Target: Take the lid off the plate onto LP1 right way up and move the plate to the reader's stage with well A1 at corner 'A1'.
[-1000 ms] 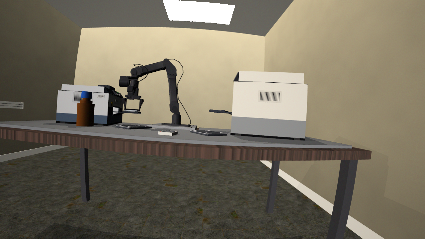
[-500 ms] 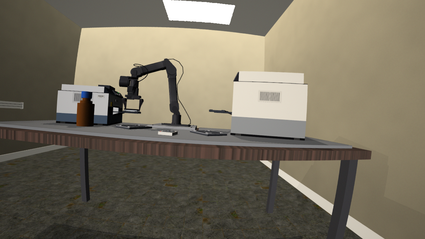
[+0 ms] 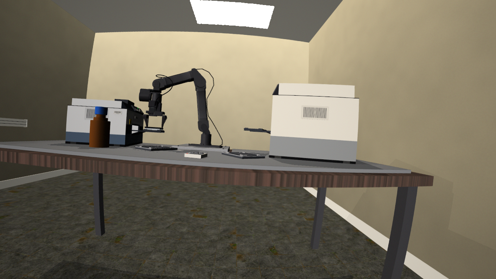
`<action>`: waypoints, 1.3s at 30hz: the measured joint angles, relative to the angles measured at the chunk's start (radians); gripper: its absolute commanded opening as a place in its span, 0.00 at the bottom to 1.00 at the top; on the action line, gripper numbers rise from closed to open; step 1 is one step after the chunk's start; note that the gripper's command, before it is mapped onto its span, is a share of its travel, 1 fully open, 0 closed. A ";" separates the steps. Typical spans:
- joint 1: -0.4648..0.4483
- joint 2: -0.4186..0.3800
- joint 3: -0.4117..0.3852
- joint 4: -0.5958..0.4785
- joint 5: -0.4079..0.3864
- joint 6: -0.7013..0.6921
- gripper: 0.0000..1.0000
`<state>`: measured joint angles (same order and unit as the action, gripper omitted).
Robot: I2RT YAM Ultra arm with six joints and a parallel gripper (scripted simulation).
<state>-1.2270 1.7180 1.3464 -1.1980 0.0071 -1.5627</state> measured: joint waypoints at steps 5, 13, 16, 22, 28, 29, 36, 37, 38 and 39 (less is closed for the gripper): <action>0.000 0.000 0.000 0.000 0.000 0.000 0.85; 0.000 0.000 0.000 0.000 0.000 0.000 0.85; 0.000 0.000 0.000 0.000 0.000 0.000 0.85; 0.000 0.000 0.000 0.000 0.000 0.000 0.85; 0.000 0.000 0.000 0.000 0.000 0.000 0.85; 0.000 0.000 0.000 0.000 0.000 0.000 0.85; 0.000 0.000 0.000 0.000 0.000 0.000 0.85; 0.000 0.000 0.000 0.000 0.000 0.000 0.85; 0.000 0.000 0.000 0.000 0.000 0.000 0.85; 0.000 0.000 0.000 0.000 0.000 0.000 0.85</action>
<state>-1.2270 1.7180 1.3464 -1.1980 0.0071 -1.5627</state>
